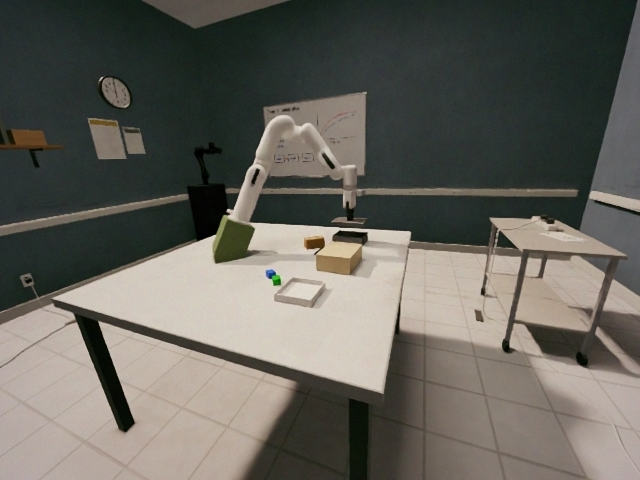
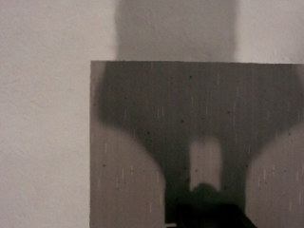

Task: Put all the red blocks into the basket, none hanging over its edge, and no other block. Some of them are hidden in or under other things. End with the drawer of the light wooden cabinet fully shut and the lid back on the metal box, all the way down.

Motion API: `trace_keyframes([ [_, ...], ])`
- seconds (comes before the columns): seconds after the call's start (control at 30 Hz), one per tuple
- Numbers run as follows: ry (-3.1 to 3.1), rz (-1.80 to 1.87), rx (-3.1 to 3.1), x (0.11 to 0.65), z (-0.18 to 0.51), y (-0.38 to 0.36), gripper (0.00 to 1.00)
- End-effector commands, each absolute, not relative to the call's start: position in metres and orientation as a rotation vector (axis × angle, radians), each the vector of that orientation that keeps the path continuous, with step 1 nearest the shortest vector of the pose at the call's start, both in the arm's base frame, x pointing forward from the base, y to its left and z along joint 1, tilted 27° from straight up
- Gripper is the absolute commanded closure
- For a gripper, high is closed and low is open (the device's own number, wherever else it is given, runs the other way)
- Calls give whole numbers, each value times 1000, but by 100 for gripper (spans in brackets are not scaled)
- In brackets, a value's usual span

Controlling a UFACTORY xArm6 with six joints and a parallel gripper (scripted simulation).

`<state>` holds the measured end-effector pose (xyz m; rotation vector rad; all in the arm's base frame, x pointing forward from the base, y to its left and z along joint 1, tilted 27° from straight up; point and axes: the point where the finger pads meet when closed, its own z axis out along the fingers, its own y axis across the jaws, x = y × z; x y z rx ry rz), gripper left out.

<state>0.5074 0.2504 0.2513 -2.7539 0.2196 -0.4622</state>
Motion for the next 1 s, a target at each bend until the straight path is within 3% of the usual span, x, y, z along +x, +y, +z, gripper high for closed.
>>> trace_keyframes([
  [0.0, 219, -467, -2751, 502, 269, 245, 100],
  [0.73, 196, -471, -2756, 493, 281, 242, 100],
  [0.97, -322, -554, -2809, 407, 256, 262, 100],
])
